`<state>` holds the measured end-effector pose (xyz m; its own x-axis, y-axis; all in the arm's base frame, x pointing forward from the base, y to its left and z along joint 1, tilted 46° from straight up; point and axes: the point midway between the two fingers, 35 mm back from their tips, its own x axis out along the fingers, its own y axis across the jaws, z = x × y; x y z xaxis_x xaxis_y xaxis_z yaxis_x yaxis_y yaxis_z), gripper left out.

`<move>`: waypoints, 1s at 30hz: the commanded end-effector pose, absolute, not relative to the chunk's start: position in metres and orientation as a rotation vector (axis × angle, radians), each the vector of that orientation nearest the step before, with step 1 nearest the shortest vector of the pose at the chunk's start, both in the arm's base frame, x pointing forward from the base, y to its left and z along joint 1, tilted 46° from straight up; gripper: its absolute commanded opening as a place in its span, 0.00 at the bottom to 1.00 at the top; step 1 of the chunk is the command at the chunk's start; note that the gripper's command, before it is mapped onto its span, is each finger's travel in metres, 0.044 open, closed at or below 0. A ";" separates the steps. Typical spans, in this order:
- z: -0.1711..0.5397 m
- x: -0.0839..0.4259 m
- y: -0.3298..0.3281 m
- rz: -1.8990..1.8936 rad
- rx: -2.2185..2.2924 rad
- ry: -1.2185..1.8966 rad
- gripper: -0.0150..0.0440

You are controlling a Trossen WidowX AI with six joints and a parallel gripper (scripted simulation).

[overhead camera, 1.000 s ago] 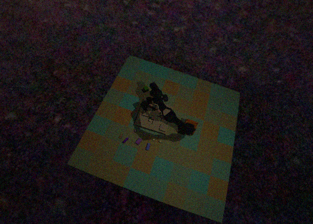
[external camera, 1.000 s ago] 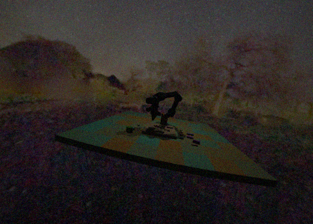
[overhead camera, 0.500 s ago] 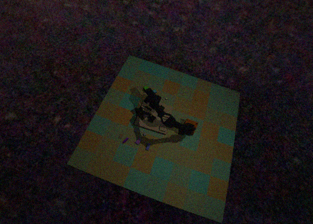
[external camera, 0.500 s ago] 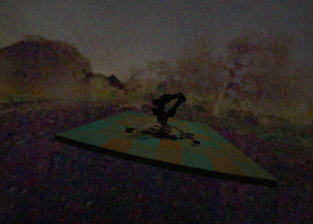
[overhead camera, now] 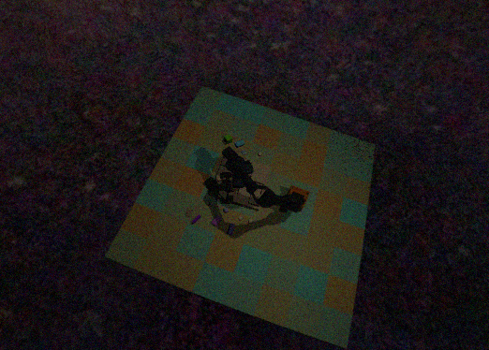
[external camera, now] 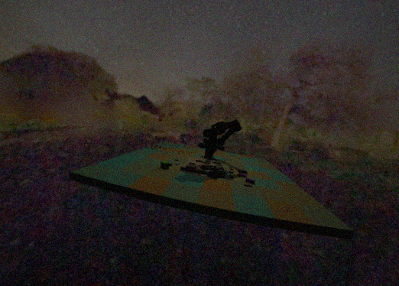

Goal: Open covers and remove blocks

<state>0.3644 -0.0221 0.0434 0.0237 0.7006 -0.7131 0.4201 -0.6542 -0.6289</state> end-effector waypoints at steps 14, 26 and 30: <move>0.063 0.361 0.000 0.966 -2.562 -2.529 0.25; 0.063 0.361 0.000 -0.639 -2.268 -3.701 0.25; 0.063 0.361 0.000 -1.197 -1.989 -3.868 0.25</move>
